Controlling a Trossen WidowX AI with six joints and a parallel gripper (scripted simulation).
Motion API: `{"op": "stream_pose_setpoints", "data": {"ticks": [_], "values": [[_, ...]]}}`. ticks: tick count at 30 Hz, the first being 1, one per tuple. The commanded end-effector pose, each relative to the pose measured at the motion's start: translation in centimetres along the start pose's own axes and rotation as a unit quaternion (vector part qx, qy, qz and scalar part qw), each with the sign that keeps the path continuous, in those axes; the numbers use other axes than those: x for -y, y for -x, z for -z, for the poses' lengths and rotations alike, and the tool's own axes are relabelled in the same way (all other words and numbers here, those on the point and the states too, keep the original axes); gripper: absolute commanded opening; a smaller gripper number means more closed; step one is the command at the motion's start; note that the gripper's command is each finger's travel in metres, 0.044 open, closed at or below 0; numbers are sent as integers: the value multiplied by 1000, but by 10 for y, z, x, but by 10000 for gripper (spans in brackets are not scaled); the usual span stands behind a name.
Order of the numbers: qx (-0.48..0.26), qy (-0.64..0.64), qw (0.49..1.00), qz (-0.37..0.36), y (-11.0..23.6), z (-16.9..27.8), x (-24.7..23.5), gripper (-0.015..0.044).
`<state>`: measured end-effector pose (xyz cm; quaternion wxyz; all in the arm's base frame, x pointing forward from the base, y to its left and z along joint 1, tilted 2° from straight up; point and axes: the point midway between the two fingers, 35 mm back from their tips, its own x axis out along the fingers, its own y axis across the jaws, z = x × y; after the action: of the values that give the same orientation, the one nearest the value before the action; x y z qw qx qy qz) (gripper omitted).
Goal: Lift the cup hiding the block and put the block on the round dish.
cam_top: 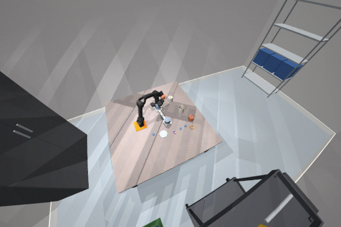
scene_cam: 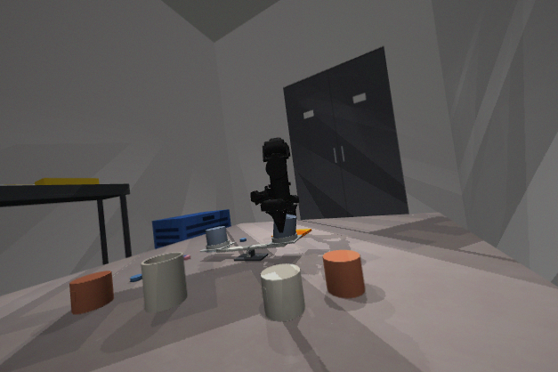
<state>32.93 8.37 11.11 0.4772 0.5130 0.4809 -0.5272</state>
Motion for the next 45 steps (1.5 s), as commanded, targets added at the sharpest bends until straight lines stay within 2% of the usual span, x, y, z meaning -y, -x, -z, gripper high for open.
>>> {"op": "stream_pose_setpoints", "data": {"ticks": [1,45], "values": [[-7,-1,1000,-10,9,4,-4,0],[-7,-1,1000,-11,67,2,0,0]]}}
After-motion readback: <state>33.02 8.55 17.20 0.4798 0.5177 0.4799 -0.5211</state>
